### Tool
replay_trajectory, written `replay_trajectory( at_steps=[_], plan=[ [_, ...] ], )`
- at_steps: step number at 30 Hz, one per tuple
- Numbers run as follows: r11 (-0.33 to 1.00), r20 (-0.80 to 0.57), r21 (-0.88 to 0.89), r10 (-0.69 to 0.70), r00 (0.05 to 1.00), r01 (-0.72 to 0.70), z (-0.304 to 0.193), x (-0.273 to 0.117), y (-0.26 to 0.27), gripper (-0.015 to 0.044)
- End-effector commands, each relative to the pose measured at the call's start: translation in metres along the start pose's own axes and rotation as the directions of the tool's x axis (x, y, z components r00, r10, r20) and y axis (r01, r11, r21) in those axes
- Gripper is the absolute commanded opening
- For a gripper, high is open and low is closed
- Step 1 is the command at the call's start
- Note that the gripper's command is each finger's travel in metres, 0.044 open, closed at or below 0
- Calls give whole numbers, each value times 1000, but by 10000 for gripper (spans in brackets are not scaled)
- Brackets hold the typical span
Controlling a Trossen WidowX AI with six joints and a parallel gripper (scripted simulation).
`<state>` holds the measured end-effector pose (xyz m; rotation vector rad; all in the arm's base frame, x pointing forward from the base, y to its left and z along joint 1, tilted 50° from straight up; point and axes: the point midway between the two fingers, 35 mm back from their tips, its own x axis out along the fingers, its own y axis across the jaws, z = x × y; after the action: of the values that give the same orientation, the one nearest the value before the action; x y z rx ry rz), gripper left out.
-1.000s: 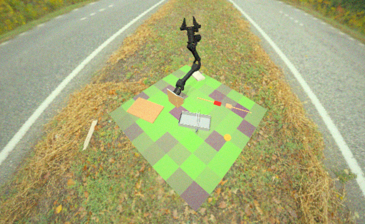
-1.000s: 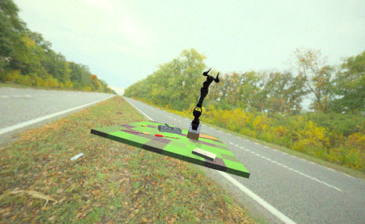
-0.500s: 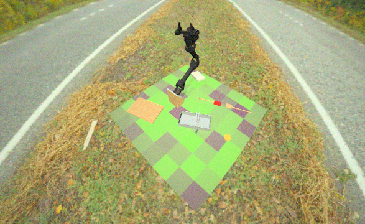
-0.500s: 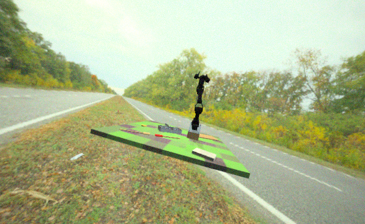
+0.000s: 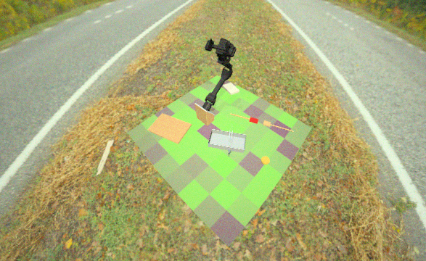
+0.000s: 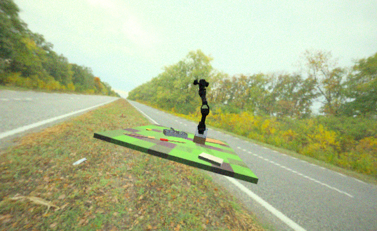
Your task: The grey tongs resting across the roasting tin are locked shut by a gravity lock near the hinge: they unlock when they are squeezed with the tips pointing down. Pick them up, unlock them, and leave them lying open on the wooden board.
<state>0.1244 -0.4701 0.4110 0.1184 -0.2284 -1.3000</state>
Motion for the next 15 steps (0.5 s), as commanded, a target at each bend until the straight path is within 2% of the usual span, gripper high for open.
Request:
replay_trajectory(
  at_steps=[1,6,11,15],
  plan=[
    [998,-144,16,67,987,-66,-51,10,24,440],
    [984,-361,51,179,915,-173,-125,10,67,440],
    [973,-451,78,230,862,-219,-161,4,89,440],
    [953,-593,131,297,748,-275,-214,-12,118,440]
  ],
)
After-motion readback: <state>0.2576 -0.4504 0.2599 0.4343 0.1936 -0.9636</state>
